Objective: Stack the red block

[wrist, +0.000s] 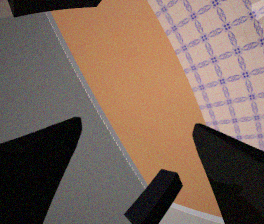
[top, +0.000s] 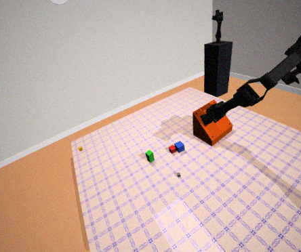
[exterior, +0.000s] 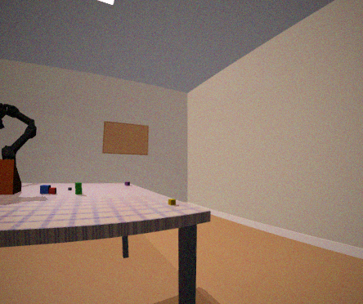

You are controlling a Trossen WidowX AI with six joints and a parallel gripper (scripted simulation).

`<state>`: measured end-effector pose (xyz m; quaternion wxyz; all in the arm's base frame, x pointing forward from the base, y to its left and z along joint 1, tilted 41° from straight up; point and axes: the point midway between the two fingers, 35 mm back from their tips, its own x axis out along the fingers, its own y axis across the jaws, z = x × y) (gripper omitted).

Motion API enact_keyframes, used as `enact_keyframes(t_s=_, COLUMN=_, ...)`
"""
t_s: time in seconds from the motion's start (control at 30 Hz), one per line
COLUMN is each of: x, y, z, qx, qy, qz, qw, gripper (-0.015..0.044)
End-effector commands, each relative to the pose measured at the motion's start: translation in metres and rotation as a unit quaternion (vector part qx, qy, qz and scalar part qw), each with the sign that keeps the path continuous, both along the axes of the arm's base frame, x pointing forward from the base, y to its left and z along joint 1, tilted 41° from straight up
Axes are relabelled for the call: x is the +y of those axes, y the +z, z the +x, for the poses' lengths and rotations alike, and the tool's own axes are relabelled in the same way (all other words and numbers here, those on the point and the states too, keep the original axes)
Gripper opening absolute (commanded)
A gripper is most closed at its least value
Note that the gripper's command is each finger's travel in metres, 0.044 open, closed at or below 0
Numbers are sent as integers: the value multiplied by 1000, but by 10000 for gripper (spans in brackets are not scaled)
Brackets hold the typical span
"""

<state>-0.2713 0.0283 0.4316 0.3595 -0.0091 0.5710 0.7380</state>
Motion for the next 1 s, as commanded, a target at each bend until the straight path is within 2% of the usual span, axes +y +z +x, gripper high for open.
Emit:
enact_keyframes(t_s=0.0, x=-2, y=-1, z=-1, qx=-2, qy=4, qz=1, qw=1000, gripper=426)
enact_keyframes(t_s=0.23, x=-65, y=-32, z=-22, qx=-77, qy=146, qz=43, qw=985, gripper=440)
enact_keyframes(t_s=0.47, x=-141, y=-72, z=-23, qx=-147, qy=303, qz=85, qw=938, gripper=440)
enact_keyframes(t_s=0.7, x=-214, y=-113, z=-2, qx=-205, qy=450, qz=132, qw=859, gripper=440)
enact_keyframes(t_s=0.97, x=-286, y=-158, z=44, qx=-251, qy=598, qz=203, qw=733, gripper=440)
